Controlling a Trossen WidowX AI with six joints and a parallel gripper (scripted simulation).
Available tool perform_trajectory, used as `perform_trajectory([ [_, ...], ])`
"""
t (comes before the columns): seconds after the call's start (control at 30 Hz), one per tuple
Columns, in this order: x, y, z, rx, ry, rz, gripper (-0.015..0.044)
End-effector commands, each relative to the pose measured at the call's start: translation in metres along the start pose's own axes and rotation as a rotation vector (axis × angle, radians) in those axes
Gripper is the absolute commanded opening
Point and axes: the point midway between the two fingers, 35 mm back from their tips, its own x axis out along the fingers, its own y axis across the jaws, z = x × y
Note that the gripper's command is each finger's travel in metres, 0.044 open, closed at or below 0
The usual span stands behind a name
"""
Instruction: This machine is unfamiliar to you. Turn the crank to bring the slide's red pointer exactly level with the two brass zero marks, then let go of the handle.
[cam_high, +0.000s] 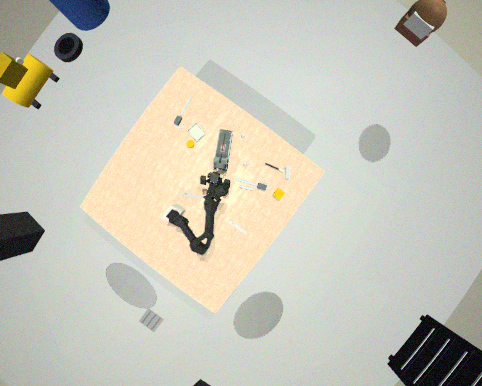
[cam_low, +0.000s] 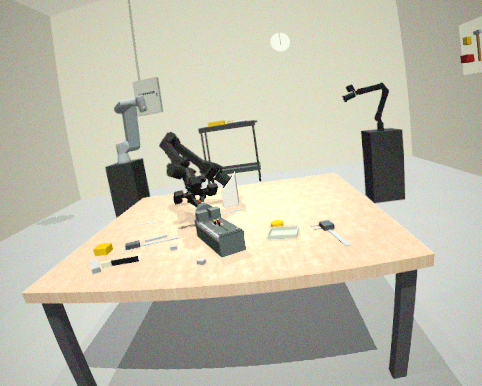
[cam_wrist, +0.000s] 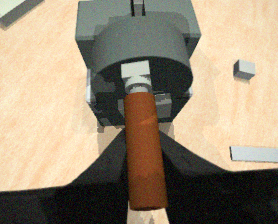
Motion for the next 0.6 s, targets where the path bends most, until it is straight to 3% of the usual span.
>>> perform_trajectory([
  [0.0,0.0001,0.0012,-0.0001,-0.002,-0.001,0.005,0.0],
  [0.57,0.0,0.0,-0.0001,0.0,0.0,0.0,0.0],
])
